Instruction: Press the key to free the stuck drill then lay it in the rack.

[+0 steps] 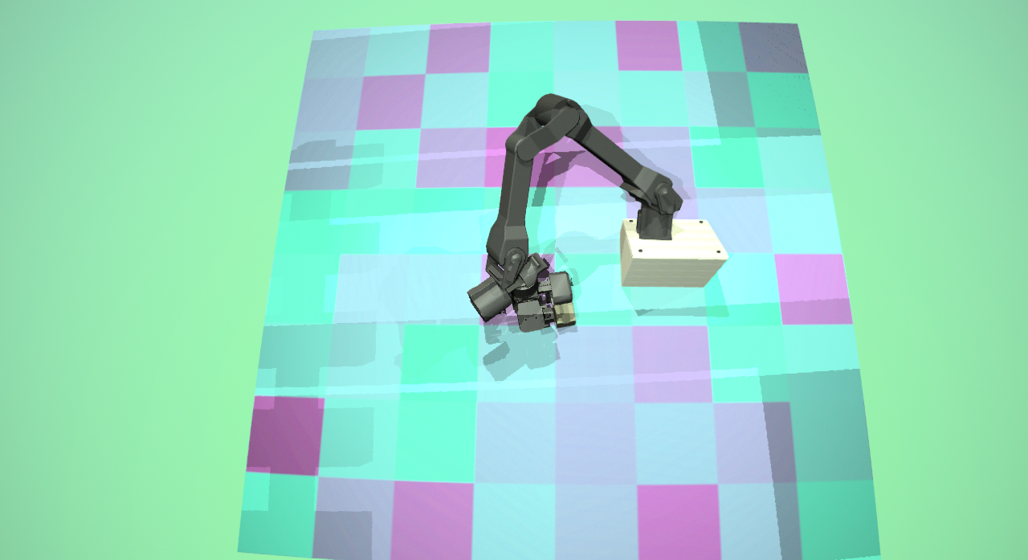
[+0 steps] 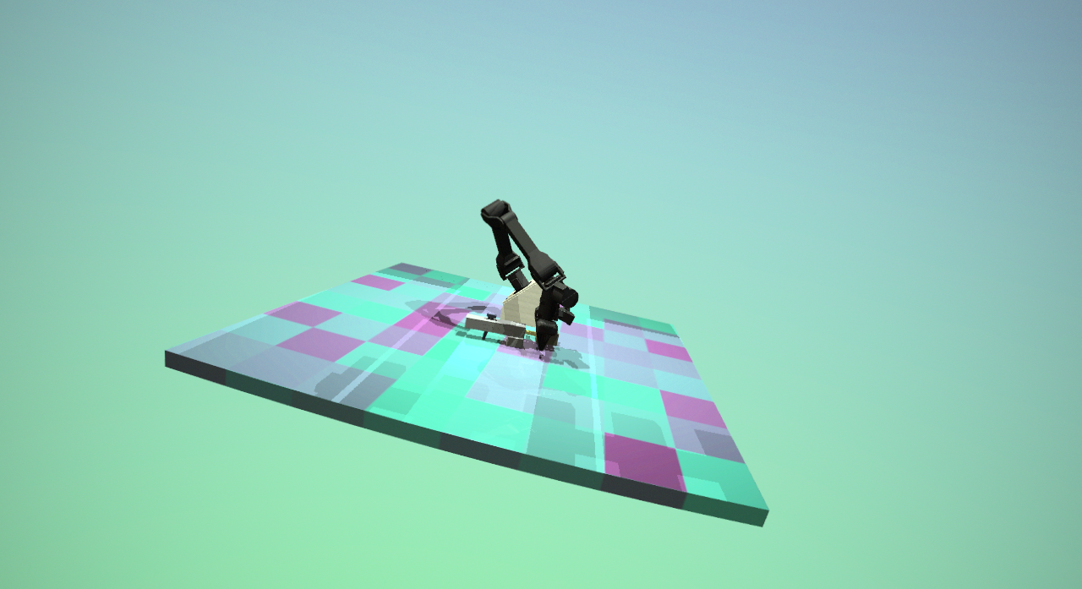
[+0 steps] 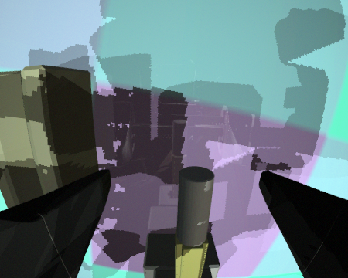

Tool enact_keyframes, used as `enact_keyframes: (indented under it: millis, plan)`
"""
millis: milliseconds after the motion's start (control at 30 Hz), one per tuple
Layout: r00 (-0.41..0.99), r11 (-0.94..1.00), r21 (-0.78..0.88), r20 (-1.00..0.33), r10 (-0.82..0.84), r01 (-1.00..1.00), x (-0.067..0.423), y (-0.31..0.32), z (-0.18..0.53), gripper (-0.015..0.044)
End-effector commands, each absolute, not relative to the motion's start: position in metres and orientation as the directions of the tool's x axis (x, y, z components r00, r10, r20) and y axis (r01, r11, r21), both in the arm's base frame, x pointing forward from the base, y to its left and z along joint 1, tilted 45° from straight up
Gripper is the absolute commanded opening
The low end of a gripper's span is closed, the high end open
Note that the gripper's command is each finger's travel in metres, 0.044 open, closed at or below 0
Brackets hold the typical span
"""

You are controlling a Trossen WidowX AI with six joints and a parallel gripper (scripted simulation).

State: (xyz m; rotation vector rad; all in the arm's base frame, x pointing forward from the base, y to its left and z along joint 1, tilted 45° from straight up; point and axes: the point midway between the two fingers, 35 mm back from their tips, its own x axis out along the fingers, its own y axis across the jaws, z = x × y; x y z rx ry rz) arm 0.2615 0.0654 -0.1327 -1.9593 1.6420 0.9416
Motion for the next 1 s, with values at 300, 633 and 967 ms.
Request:
enact_keyframes:
  millis: [300,633,967]
  plan:
    - [0.077,-0.219,0.106,-0.72,-0.689,-0.97,0.2626,0.0625,-0.1309,0.0414]
    - [0.077,-0.219,0.106,-0.72,-0.689,-0.97,0.2626,0.0625,-0.1309,0.0151]
    - [0.077,-0.219,0.106,-0.72,-0.689,-0.97,0.2626,0.0625,-0.1309,0.0]
